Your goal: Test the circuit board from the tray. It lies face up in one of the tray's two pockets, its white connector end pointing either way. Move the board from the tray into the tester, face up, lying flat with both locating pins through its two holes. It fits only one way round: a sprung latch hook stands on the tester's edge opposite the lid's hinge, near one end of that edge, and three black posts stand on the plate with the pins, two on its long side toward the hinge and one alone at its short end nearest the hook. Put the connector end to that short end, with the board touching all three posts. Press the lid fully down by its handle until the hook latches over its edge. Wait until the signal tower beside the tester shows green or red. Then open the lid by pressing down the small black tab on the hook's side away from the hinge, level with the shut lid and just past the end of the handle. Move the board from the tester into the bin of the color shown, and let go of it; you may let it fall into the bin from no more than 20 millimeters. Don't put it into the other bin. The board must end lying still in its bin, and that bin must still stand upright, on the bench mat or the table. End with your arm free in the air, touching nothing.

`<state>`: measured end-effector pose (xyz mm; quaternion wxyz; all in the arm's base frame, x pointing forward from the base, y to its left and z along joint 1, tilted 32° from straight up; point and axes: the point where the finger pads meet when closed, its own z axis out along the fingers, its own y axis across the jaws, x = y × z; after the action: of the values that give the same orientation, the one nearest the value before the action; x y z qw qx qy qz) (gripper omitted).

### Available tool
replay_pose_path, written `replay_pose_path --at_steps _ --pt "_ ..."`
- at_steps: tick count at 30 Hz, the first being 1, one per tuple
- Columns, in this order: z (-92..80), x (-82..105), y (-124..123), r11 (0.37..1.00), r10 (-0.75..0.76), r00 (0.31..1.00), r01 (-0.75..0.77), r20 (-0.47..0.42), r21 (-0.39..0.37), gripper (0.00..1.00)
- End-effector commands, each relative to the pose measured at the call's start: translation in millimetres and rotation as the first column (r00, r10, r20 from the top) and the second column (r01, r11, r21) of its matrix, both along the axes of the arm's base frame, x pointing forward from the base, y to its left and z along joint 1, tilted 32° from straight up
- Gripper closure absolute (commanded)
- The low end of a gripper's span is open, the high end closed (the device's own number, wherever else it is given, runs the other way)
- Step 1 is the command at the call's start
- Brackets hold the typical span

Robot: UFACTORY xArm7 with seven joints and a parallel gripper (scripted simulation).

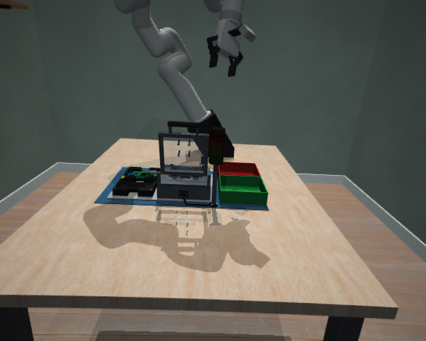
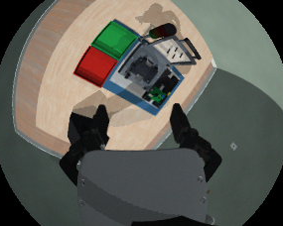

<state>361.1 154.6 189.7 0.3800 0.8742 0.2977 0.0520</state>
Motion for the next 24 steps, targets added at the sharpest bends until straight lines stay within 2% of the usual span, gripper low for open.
replay_pose_path --at_steps 1,11,12,24 --pt "9.1 6.4 -13.1 1.000 0.018 0.999 -0.019 -0.034 -0.011 0.00" --pt "9.1 6.4 -13.1 1.000 0.018 0.999 -0.019 -0.034 -0.011 0.00" --pt "16.8 11.4 -28.2 0.999 0.038 0.996 -0.040 -0.075 -0.024 0.00" --pt "16.8 11.4 -28.2 0.999 0.038 0.996 -0.040 -0.075 -0.024 0.00"
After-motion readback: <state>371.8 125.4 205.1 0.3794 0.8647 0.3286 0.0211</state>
